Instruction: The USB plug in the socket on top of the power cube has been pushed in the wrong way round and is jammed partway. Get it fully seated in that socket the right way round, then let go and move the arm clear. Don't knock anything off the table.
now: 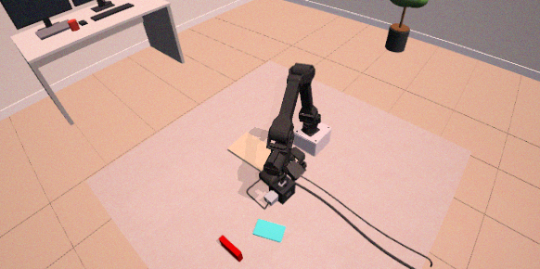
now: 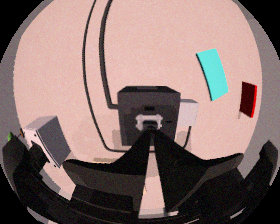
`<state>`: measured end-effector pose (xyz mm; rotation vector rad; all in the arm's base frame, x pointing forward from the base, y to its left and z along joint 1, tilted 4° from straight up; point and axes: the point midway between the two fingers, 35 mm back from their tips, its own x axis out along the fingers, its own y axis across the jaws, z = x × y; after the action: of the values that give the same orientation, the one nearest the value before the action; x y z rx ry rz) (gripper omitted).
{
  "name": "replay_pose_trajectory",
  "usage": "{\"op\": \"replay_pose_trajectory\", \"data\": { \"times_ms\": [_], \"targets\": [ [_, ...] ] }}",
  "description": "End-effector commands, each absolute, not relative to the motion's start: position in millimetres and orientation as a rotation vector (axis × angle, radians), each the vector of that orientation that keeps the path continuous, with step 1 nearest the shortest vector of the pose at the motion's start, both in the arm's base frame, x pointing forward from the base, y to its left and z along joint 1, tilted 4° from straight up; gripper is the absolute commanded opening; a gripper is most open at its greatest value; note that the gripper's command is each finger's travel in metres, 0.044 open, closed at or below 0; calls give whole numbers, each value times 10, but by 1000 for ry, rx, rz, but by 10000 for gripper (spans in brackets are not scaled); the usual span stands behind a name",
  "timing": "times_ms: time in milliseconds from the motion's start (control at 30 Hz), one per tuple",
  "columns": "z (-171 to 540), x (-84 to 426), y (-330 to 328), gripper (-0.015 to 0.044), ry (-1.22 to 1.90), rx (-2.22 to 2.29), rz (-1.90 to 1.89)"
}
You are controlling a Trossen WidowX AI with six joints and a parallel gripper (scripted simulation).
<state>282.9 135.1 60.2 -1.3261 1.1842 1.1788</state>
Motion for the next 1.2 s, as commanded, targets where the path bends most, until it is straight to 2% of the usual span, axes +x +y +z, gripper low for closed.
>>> {"op": "replay_pose_trajectory", "data": {
  "times_ms": [0, 1167],
  "targets": [
    [637, 2827, 1353, 0, 1183, -1326, 1178],
    [870, 2815, 1367, 0, 1183, -1326, 1178]
  ]
}}
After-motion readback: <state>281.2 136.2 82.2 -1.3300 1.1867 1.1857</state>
